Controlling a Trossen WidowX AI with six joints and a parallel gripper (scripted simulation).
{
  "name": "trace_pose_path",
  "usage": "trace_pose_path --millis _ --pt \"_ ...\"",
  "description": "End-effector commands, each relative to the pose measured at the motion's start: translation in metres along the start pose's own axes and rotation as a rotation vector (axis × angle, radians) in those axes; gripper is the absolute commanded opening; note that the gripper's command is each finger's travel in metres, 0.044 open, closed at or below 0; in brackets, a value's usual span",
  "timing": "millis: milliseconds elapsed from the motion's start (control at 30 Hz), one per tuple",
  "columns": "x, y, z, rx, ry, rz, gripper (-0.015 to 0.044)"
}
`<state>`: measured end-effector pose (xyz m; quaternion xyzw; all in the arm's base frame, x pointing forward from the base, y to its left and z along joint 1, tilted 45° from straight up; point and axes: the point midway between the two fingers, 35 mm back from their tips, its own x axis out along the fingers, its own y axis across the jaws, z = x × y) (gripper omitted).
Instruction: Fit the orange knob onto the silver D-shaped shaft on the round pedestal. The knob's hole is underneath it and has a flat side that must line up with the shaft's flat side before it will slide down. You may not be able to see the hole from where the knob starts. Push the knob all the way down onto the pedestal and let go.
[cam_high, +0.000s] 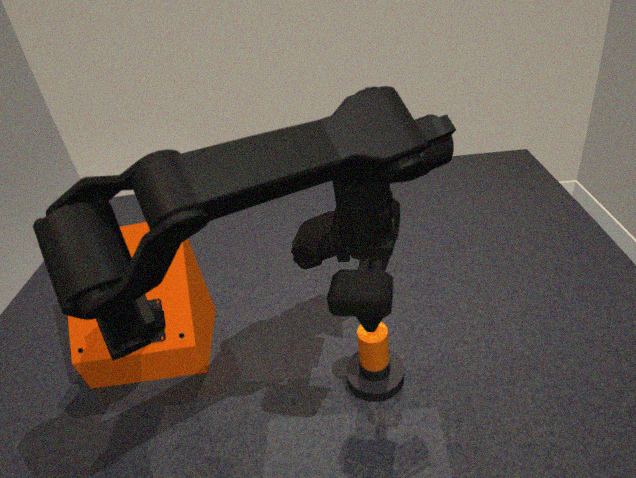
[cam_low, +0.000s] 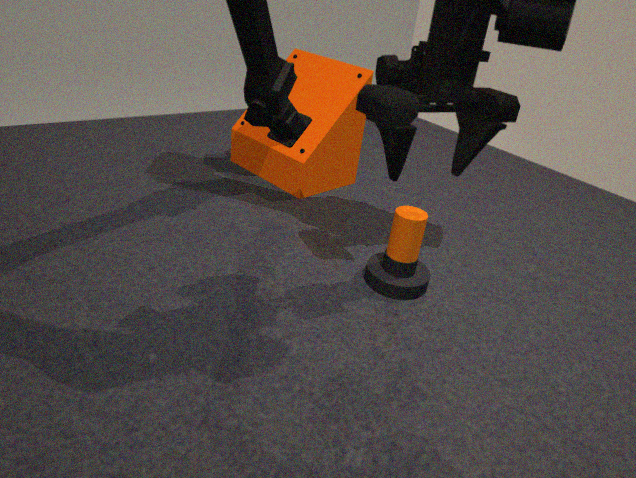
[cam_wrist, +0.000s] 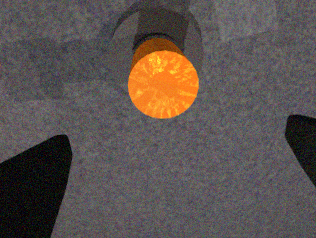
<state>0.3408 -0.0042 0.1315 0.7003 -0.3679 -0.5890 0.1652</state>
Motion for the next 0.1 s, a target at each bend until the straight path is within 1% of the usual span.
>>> trace_pose_path --millis 0,67 --pt "0.0019 -0.0003 0.0005 0.003 -0.016 0.007 0.044" --pt "0.0019 -0.0003 0.0005 0.003 -0.016 0.007 0.044"
